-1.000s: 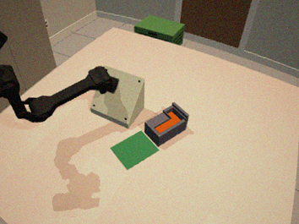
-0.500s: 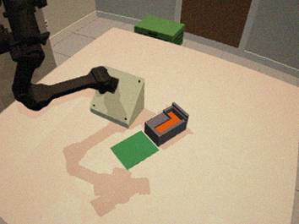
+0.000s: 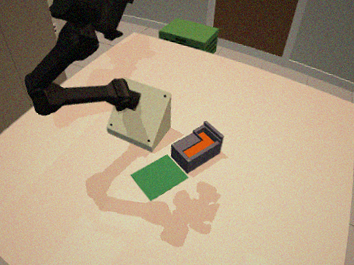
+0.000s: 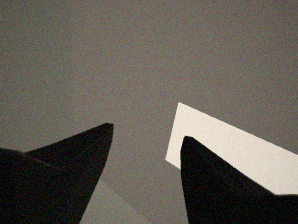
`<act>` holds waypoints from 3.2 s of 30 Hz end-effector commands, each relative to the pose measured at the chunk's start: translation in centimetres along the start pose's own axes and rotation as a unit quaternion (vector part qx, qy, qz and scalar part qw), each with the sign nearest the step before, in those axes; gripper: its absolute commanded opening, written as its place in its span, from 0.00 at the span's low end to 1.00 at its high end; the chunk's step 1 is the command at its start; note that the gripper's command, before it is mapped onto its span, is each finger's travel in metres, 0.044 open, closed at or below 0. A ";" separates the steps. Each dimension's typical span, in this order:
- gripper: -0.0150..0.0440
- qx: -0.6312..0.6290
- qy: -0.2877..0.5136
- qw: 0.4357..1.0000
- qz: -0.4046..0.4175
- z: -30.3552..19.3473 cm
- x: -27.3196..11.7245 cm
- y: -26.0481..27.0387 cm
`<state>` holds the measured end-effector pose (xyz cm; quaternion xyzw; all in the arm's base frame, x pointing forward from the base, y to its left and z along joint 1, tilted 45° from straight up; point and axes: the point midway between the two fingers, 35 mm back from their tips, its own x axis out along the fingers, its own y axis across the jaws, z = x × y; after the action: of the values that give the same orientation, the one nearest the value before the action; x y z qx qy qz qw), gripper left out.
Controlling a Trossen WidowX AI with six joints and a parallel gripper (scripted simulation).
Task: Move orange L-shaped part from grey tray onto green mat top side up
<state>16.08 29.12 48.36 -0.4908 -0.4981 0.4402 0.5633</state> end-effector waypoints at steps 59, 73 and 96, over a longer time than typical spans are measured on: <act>0.56 0.332 0.921 -0.016 -0.205 -19.0 -27.6 43.3; 0.56 0.330 0.921 -0.016 -0.205 -19.5 -32.2 46.7; 0.56 0.330 0.921 -0.015 -0.206 -19.9 -35.0 48.9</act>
<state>31.68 -0.50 -4.52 0.1042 -0.5687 0.4082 -0.7065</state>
